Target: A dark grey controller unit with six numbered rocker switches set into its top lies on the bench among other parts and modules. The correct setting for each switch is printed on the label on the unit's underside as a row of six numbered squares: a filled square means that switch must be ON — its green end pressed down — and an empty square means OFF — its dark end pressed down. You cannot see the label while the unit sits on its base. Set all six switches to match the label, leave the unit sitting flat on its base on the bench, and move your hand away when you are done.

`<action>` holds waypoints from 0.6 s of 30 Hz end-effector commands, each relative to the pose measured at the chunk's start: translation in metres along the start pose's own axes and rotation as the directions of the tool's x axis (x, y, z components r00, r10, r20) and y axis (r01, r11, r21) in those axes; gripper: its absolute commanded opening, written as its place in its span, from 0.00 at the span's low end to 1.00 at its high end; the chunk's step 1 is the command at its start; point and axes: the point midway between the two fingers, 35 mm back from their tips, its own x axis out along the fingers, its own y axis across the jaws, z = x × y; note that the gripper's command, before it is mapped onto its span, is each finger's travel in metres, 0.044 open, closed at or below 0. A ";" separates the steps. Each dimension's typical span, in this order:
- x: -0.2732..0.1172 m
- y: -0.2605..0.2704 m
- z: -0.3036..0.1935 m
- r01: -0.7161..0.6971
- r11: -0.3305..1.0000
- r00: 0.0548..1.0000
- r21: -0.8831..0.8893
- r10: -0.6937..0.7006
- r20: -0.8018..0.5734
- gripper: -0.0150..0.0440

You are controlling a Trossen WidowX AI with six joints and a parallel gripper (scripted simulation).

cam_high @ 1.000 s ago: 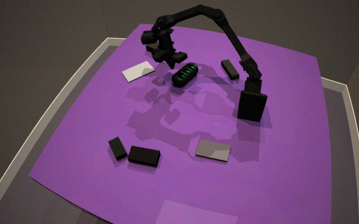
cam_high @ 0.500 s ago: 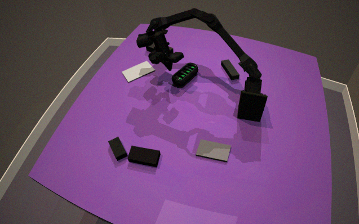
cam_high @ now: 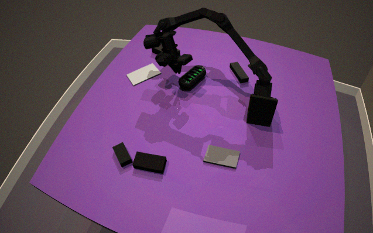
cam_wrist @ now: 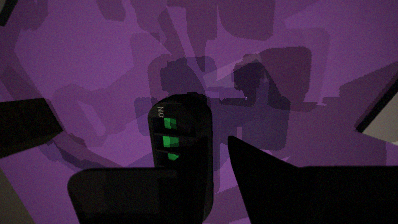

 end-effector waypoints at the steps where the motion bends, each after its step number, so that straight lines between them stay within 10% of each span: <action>1: -0.008 0.004 -0.022 0.036 0.999 0.999 0.007 -0.036 0.035 0.52; 12: -0.017 0.040 -0.081 0.185 0.983 0.975 -0.003 -0.183 0.127 1.00; 18: -0.016 0.063 -0.103 0.267 0.964 0.953 -0.005 -0.264 0.151 1.00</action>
